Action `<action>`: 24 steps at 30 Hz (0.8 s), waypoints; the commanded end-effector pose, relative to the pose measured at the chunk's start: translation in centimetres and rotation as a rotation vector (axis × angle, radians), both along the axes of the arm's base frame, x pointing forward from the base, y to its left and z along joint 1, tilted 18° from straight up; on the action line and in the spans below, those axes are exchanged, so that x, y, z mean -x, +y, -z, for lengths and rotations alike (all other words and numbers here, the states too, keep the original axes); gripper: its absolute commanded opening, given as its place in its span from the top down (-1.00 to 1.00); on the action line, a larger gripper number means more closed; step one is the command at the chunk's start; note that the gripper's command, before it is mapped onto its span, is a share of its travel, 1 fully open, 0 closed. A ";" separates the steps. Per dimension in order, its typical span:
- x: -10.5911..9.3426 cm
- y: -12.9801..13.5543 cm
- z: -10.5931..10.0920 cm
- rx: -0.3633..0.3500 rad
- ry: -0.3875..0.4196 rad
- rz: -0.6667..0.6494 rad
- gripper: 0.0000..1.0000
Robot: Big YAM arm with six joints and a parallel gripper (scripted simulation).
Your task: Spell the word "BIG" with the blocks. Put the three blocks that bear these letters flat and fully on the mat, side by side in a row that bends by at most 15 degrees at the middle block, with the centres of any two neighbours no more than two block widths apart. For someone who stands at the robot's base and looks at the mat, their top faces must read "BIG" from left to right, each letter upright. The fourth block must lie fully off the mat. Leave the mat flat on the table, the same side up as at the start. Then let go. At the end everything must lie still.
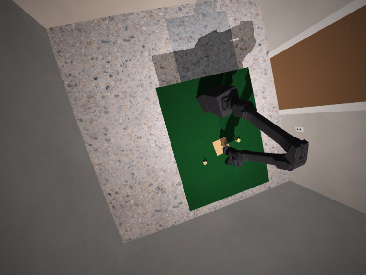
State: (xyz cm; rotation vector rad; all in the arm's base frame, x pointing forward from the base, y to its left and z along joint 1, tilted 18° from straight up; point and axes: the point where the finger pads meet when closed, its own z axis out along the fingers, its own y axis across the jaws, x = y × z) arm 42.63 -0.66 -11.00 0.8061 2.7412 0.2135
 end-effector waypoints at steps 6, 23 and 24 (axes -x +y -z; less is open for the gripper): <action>-0.5 -1.3 0.3 0.139 -0.030 -0.448 0.47; -0.6 -2.7 0.4 0.385 -0.078 -1.190 0.47; -0.6 -2.7 0.4 0.385 -0.078 -1.190 0.47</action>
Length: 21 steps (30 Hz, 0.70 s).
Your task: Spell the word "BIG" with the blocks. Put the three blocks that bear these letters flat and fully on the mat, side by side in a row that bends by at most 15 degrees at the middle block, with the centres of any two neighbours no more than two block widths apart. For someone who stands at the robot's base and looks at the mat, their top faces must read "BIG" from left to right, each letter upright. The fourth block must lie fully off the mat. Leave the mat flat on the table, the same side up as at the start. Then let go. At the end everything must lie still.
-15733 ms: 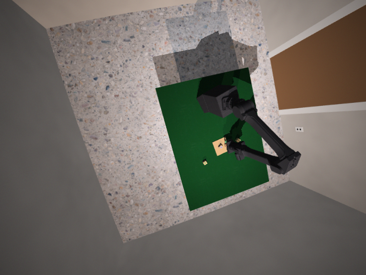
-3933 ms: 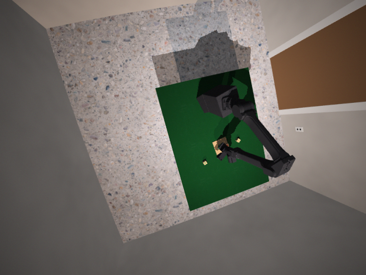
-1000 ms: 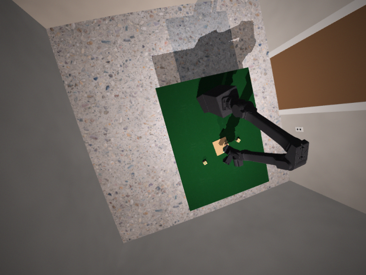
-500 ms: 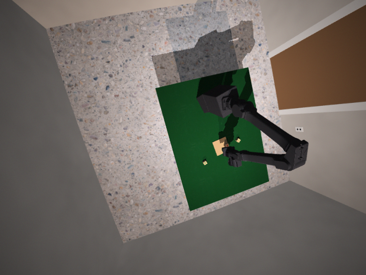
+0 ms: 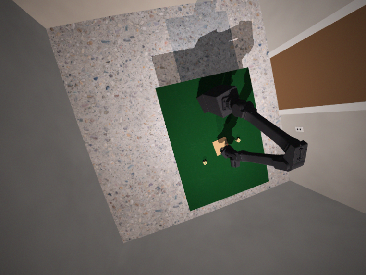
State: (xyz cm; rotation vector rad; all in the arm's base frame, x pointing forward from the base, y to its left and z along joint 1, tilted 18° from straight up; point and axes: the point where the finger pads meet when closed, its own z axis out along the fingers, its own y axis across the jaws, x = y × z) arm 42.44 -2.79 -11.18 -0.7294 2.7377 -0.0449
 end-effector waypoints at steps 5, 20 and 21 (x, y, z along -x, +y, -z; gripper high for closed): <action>-0.7 -0.8 0.3 0.133 -0.027 -0.448 0.47; -0.7 -1.0 0.3 0.292 -0.055 -1.010 0.47; -0.7 -1.0 0.3 0.292 -0.055 -1.010 0.47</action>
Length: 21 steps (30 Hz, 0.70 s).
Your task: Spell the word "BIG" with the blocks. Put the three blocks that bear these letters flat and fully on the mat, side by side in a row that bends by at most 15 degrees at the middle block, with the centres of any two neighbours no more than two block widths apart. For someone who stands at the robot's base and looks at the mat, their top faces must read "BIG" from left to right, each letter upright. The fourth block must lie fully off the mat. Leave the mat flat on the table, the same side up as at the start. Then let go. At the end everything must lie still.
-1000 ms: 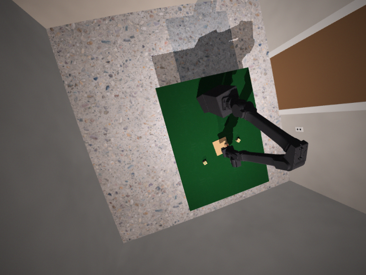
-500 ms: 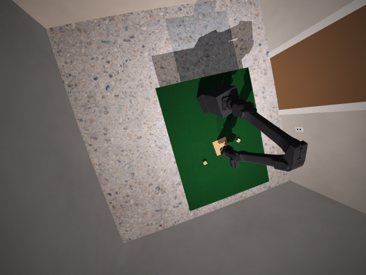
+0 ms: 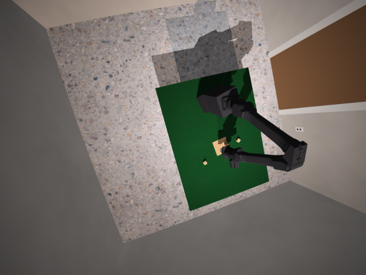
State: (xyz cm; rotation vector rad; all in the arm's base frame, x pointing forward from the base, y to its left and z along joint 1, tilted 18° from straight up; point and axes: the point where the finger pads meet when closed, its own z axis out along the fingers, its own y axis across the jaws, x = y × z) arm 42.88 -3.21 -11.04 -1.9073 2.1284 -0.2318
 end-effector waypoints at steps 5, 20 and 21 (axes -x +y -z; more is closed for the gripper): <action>-0.4 -0.2 0.4 0.027 0.004 -0.120 0.47; -1.4 0.6 2.6 0.025 -0.012 -0.115 0.47; -1.5 0.6 3.0 0.026 -0.012 -0.115 0.47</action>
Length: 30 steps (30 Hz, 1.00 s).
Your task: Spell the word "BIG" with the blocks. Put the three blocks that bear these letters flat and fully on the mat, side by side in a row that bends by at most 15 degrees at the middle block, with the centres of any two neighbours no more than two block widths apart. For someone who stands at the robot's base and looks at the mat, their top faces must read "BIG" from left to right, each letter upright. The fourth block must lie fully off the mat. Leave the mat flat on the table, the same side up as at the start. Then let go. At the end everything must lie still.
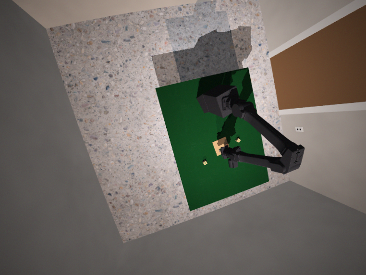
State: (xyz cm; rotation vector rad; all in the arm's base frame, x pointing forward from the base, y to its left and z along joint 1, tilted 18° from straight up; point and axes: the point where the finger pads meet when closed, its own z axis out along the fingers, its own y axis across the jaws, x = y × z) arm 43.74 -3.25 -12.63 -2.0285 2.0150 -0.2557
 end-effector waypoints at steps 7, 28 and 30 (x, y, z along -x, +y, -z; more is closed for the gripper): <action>-1.4 0.9 4.8 -0.004 0.006 -0.003 0.47; -2.0 0.9 8.2 -0.004 0.016 -0.002 0.47; -2.0 0.9 8.2 -0.004 0.016 -0.002 0.47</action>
